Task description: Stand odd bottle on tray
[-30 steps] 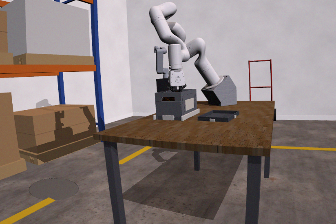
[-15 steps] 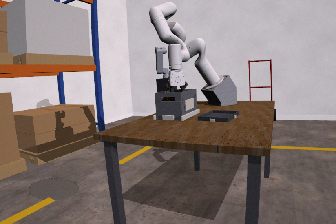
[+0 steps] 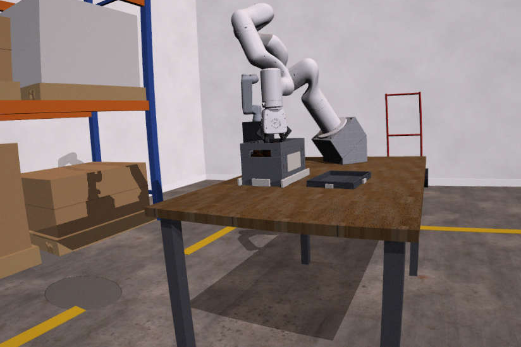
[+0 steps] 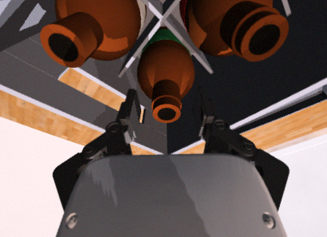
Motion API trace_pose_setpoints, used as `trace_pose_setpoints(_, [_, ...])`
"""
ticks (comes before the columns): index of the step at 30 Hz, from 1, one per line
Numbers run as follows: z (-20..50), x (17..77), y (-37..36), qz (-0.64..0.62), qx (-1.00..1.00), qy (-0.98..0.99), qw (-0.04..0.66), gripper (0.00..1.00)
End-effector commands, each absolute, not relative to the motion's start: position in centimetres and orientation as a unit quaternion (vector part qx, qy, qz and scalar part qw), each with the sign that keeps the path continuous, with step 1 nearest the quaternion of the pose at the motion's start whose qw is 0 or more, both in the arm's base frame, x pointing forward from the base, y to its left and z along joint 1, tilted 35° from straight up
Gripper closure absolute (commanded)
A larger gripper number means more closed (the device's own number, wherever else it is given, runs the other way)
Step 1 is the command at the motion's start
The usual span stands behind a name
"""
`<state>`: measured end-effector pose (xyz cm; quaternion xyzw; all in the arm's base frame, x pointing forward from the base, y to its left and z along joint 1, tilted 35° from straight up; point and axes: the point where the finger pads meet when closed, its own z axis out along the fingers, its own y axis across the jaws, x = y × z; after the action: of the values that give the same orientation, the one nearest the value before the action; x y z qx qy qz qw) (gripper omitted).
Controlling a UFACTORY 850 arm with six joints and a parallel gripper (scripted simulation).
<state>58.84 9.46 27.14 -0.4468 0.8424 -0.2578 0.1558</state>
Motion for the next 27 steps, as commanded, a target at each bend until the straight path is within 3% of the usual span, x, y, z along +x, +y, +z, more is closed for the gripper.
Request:
trace_pose_setpoints(1, [27.2, 58.9, 9.5, -0.258, -0.447, 0.842, 0.157, 0.35])
trace_pose_setpoints(27, [30.0, 57.2, 10.5, -0.258, -0.447, 0.842, 0.157, 0.35])
